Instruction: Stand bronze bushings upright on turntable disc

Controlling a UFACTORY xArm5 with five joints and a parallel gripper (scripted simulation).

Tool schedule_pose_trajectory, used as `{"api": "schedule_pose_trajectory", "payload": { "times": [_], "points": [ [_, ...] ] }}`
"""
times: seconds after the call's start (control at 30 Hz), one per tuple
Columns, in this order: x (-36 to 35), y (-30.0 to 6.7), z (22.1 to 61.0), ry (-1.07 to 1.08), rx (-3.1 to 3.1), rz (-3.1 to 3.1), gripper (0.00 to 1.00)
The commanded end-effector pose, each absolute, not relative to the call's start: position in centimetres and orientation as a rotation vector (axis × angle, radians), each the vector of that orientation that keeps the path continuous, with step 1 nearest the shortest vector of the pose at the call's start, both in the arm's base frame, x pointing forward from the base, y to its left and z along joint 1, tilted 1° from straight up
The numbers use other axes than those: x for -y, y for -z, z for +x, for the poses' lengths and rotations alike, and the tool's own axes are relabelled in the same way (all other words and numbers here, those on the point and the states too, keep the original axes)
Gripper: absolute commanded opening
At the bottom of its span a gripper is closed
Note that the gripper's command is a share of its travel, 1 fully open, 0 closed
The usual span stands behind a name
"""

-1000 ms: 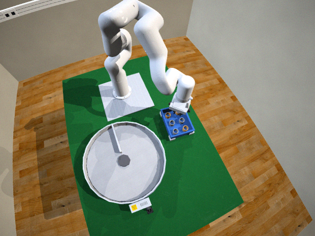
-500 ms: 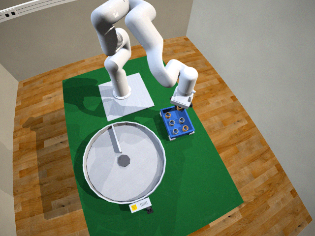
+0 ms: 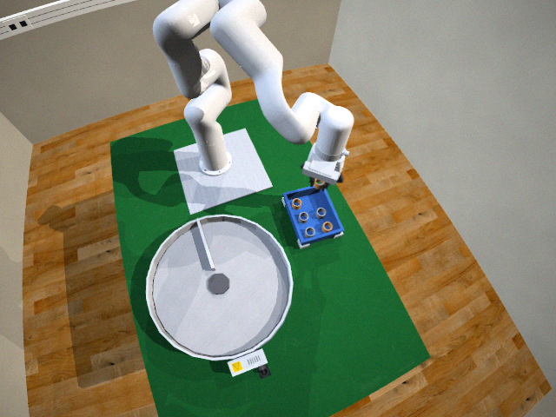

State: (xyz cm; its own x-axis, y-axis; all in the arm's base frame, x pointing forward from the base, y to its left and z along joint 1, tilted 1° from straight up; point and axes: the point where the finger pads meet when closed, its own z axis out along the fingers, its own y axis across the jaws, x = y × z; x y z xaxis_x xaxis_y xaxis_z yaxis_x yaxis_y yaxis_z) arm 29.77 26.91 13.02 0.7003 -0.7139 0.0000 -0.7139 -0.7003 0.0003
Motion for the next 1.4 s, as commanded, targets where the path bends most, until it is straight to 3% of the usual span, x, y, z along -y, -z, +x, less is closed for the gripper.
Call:
{"api": "schedule_pose_trajectory", "payload": {
  "times": [0.0, 0.67, 1.0, 1.37],
  "points": [
    [-27.0, -13.4, 29.8, -0.002, 1.217, 2.899, 0.00],
    [-25.4, -13.4, 30.3, -0.002, 1.217, 2.899, 0.00],
    [-19.5, -13.5, 32.2, -0.003, 1.217, 2.899, 0.00],
    [-7.6, -13.6, 36.0, -0.006, 1.217, 2.899, 0.00]
  ]
}}
